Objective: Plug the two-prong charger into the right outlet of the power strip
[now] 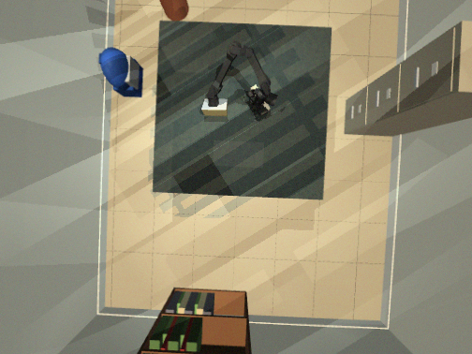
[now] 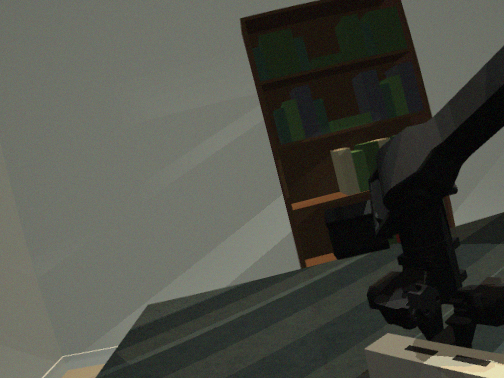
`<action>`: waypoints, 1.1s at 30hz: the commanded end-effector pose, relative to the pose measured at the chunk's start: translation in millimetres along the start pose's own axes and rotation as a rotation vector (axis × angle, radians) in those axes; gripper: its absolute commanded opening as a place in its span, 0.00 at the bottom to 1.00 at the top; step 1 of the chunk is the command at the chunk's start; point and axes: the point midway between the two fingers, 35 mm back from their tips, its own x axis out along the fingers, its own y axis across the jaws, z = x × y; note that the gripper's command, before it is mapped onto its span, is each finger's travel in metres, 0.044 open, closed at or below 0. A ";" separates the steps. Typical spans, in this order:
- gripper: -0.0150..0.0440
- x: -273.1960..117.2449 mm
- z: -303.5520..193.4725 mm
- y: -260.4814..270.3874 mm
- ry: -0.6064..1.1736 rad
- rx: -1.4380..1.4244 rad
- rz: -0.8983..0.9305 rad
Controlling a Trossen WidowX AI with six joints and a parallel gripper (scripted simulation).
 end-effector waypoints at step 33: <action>0.25 -0.9 6.1 -0.9 -0.009 -0.002 -0.003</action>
